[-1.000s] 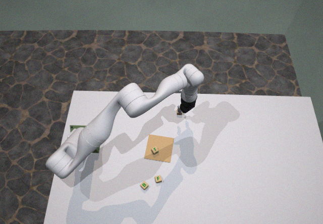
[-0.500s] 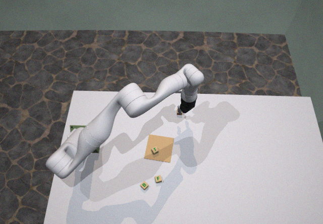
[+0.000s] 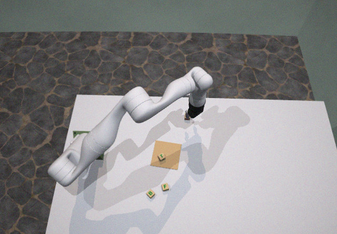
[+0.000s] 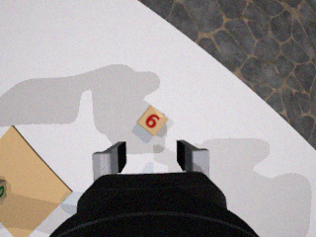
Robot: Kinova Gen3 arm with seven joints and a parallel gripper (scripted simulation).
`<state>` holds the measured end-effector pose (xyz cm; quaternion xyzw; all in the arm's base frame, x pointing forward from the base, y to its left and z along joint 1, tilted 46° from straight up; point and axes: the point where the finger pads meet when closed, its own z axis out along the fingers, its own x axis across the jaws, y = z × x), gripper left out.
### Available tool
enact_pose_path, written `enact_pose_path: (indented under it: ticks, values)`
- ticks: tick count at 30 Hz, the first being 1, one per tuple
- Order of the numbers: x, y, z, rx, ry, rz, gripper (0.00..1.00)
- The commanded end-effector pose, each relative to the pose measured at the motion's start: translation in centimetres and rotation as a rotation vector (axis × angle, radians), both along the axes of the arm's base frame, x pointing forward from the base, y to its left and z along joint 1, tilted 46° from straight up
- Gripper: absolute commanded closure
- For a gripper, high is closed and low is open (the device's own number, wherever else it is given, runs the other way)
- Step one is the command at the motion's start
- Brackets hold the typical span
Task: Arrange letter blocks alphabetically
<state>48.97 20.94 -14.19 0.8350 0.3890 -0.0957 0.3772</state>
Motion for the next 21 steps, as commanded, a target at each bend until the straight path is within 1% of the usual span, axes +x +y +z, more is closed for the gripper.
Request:
enact_pose_path:
  ticks: [1,13,17,21]
  values:
    - [0.0,0.2,0.1,0.002,-0.001,0.002,0.0]
    - [0.1,-0.1,0.4,0.001,-0.003,0.002,0.0]
    - [0.1,-0.9,1.4,-0.004,-0.01,0.004,0.0]
    - [0.1,-2.6,3.5,-0.012,-0.02,0.007,0.0]
